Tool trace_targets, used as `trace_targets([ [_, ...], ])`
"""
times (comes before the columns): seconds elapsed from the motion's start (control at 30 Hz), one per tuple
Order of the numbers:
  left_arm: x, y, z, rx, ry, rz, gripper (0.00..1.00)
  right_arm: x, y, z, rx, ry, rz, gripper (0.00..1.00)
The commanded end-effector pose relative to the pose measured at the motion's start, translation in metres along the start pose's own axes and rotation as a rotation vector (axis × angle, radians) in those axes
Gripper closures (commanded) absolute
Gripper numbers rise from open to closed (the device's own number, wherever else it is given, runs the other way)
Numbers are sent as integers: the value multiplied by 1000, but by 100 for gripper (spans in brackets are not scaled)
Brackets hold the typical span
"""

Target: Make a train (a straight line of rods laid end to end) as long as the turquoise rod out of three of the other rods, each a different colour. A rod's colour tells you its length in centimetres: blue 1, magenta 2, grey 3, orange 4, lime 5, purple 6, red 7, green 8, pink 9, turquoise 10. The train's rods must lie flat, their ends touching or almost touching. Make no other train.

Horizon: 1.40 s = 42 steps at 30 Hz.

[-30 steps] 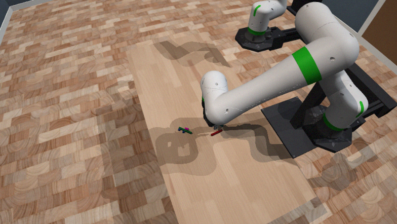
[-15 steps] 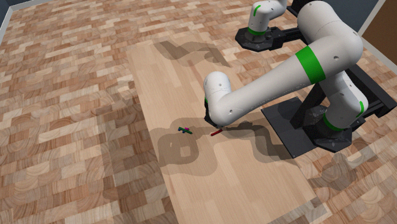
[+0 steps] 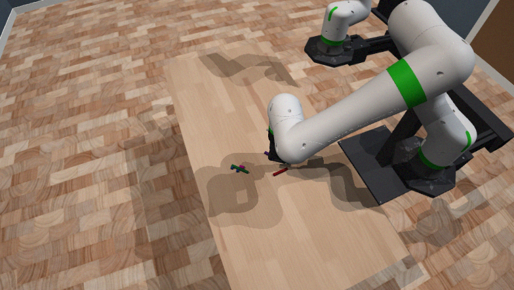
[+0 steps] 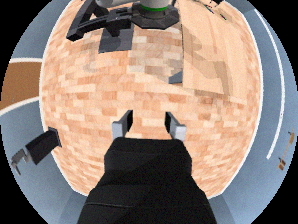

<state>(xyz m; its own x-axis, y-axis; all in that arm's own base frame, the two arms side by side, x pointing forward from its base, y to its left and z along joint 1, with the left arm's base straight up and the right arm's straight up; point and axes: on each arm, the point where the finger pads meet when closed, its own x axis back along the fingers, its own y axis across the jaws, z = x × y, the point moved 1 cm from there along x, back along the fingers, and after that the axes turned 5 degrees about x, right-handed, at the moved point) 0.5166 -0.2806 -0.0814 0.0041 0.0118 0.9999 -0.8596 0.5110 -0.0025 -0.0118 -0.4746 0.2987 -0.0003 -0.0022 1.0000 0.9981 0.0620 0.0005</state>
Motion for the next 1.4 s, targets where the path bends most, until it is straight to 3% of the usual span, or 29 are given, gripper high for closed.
trace_targets([
  [0.0, 1, 0, 0, 167, -12, 0, 0, 1, 0, 0, 0, -2, 0, 0],
  [0.07, 1, 0, 0, 167, -12, 0, 0, 1, 0, 0, 0, -2, 0, 0],
  [0.57, 1, 4, -4, 624, -12, 3, 0, 1, 0, 0, 0, -2, 0, 0],
  [1.37, 1, 4, -4, 650, -12, 3, 0, 1, 0, 0, 0, -2, 0, 0],
])
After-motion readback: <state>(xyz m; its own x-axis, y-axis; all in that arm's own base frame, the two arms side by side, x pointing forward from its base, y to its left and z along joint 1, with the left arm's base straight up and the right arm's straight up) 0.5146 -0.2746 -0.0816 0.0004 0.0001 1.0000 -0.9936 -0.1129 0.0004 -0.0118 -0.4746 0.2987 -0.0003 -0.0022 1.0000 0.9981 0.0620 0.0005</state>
